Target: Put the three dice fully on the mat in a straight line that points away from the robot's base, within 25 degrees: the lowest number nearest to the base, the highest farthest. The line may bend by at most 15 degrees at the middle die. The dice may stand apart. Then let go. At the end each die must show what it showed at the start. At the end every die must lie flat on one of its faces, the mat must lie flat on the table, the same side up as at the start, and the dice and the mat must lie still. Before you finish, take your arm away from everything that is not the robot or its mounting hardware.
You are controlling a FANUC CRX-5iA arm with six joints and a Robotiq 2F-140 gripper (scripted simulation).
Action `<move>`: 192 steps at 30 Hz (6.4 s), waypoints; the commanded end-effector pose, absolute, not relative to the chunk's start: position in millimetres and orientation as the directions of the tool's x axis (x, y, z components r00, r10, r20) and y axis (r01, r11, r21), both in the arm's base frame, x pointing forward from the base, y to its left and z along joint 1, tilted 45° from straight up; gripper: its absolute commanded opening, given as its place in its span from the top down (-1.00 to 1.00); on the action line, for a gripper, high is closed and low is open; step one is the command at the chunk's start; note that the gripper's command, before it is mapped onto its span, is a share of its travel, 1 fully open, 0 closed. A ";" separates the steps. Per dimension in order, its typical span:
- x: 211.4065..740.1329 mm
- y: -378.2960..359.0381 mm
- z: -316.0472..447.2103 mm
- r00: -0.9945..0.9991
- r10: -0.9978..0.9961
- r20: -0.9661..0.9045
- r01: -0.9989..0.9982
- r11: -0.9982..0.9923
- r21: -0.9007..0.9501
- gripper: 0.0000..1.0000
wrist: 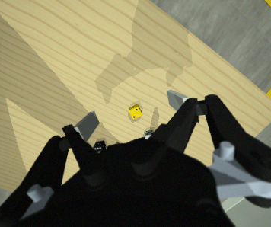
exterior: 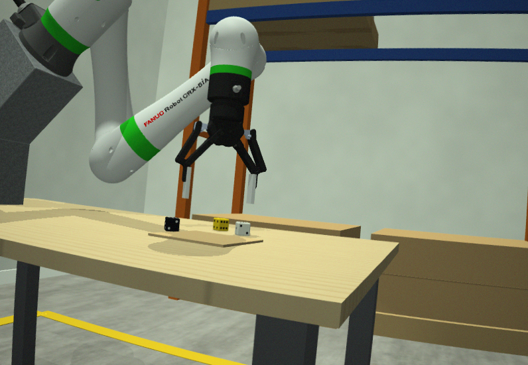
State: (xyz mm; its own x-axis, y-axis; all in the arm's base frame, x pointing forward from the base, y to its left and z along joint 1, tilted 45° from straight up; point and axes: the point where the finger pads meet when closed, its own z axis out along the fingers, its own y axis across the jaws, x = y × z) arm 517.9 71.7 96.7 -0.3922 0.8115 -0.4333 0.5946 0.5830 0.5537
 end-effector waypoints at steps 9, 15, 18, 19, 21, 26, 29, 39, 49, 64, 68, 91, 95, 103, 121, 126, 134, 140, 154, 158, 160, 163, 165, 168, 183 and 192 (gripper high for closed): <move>517.8 71.8 96.8 -0.392 0.811 -0.433 0.594 0.583 0.554 -1.00; 517.8 71.8 96.8 -0.392 0.811 -0.433 0.594 0.583 0.554 -1.00; 517.8 71.8 96.8 -0.392 0.811 -0.433 0.594 0.583 0.554 -1.00; 517.8 71.8 96.8 -0.392 0.811 -0.433 0.594 0.583 0.554 -1.00; 517.8 71.8 96.8 -0.392 0.811 -0.433 0.594 0.583 0.554 -1.00; 517.8 71.8 96.8 -0.392 0.811 -0.433 0.594 0.583 0.554 -1.00; 517.8 71.8 96.8 -0.392 0.811 -0.433 0.594 0.583 0.554 -1.00; 503.3 72.6 111.5 -0.392 0.811 -0.433 0.594 0.583 0.554 -1.00; 465.9 74.8 149.4 -0.392 0.811 -0.433 0.594 0.583 0.554 -1.00; 452.8 75.5 162.6 -0.392 0.811 -0.433 0.594 0.583 0.554 -1.00; 456.5 71.4 163.6 -0.416 0.787 -0.456 0.578 0.616 0.535 -1.00; 470.1 55.2 167.2 -0.510 0.668 -0.542 0.497 0.743 0.448 -1.00; 471.0 55.1 166.3 -0.537 0.625 -0.567 0.468 0.780 0.417 -1.00; 476.7 54.6 161.4 -0.659 0.337 -0.672 0.267 0.941 0.209 -1.00; 486.4 53.8 152.3 -0.697 -0.238 -0.676 -0.141 0.970 -0.196 -1.00; 489.0 53.7 149.7 -0.666 -0.390 -0.636 -0.250 0.920 -0.302 -1.00; 492.8 53.4 145.8 -0.587 -0.599 -0.545 -0.403 0.800 -0.445 -1.00; 495.4 53.3 142.9 -0.509 -0.727 -0.461 -0.498 0.685 -0.531 -1.00; 495.5 53.3 142.8 -0.506 -0.731 -0.458 -0.501 0.681 -0.534 0.51; 495.5 53.3 142.8 -0.506 -0.731 -0.458 -0.501 0.681 -0.534 0.51; 495.5 53.3 142.8 -0.506 -0.731 -0.458 -0.501 0.681 -0.534 0.51; 495.5 53.3 142.8 -0.506 -0.731 -0.458 -0.501 0.681 -0.534 0.51; 495.5 53.3 142.8 -0.506 -0.731 -0.458 -0.501 0.681 -0.534 0.51; 495.5 53.3 142.8 -0.506 -0.731 -0.458 -0.501 0.681 -0.534 0.51; 495.7 53.3 142.6 -0.506 -0.731 -0.458 -0.501 0.681 -0.534 0.51; 498.5 53.1 139.7 -0.506 -0.731 -0.458 -0.501 0.681 -0.534 0.51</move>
State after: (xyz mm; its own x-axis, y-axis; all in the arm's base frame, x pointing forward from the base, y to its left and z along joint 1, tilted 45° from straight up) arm 497.6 53.1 140.6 -0.5060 -0.7310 -0.4578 -0.5013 0.6812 -0.5336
